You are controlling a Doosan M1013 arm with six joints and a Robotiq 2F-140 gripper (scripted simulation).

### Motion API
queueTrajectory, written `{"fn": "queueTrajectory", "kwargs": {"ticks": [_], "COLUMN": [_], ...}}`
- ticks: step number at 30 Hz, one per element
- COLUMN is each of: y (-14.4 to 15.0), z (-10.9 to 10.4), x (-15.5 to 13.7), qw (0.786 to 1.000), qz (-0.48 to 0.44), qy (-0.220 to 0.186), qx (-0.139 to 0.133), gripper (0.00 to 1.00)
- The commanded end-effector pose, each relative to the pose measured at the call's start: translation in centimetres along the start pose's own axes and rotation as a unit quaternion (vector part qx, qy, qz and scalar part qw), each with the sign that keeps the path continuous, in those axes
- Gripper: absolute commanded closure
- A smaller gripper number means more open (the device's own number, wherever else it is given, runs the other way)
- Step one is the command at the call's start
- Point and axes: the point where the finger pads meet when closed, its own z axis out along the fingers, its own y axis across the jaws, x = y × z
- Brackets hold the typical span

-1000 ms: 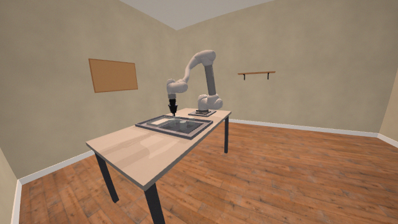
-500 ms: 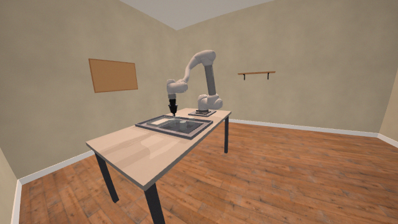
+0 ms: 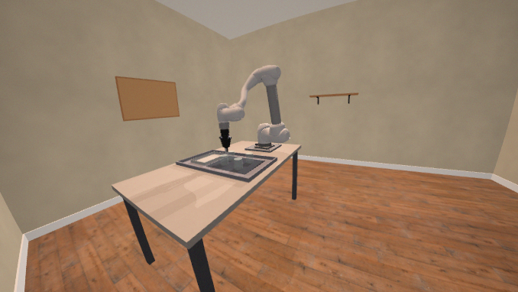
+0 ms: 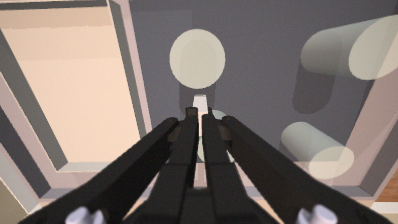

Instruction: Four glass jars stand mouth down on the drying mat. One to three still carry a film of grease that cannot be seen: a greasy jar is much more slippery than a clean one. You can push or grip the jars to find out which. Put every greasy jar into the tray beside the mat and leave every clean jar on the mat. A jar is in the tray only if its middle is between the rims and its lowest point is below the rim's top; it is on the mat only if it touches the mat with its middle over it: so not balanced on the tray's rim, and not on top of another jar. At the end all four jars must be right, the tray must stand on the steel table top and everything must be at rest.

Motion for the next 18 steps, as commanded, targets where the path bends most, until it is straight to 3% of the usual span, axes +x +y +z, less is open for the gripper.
{"fn": "queueTrajectory", "kwargs": {"ticks": [1, 18], "y": [-0.11, -0.11], "z": [0.21, 0.21], "x": [0.53, 0.73], "qw": [1.0, 1.0], "qz": [-0.001, -0.001], "qy": [0.001, 0.001], "qx": [-0.001, -0.001], "gripper": [1.0, 1.0]}}
